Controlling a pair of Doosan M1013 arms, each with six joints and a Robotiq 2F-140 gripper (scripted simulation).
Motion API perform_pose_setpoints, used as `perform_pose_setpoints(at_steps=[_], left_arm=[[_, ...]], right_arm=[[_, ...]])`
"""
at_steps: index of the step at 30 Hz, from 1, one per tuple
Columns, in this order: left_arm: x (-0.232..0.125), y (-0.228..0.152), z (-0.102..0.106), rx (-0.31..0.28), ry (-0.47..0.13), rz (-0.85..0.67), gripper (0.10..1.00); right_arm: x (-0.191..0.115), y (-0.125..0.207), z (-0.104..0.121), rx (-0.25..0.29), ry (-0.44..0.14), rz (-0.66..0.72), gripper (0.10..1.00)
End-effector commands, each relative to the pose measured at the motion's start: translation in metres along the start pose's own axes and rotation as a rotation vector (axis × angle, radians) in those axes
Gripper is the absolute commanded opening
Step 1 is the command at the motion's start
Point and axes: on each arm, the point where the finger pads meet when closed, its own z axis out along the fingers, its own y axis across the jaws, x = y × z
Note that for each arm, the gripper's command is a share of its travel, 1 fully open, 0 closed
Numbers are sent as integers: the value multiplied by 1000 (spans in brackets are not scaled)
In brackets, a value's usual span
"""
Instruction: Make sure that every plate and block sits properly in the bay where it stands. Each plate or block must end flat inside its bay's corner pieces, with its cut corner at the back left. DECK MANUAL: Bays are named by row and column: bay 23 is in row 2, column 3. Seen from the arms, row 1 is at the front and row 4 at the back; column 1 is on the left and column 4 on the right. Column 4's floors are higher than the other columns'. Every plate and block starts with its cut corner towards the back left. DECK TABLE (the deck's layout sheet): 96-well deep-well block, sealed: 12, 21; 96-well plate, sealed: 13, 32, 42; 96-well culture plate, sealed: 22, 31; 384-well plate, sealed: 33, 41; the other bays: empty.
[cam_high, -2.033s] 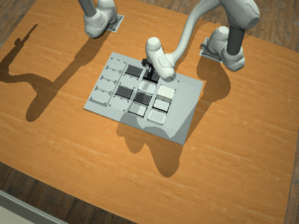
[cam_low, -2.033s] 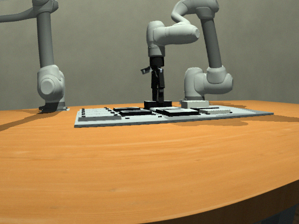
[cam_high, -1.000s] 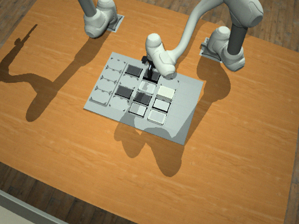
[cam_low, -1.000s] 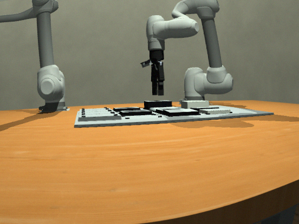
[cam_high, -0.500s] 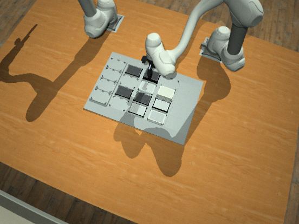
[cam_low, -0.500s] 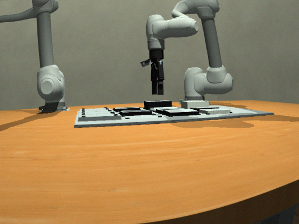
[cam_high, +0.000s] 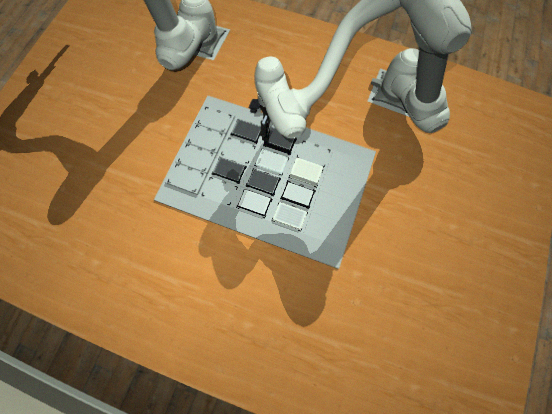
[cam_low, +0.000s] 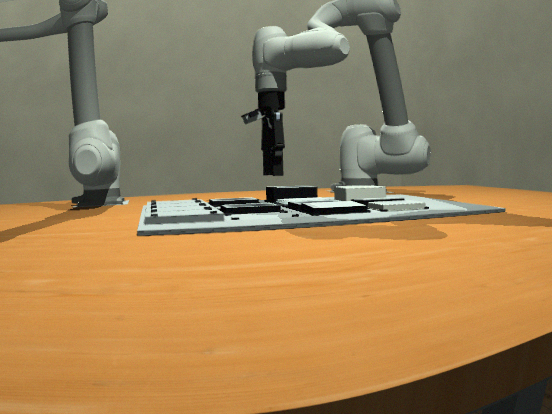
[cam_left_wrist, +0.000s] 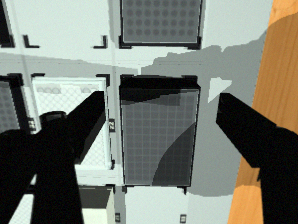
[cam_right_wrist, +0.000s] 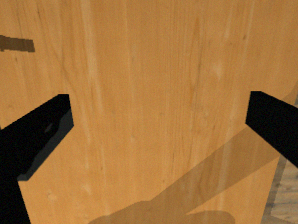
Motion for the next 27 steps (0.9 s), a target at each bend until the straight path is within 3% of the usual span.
perform_pose_setpoints(at_steps=[1,27], left_arm=[[12,-1,-1,1,1,0,698],[108,-1,-1,1,1,0,698]], right_arm=[[0,0,-1,0,1,0,1000],[0,0,-1,0,1,0,1000]])
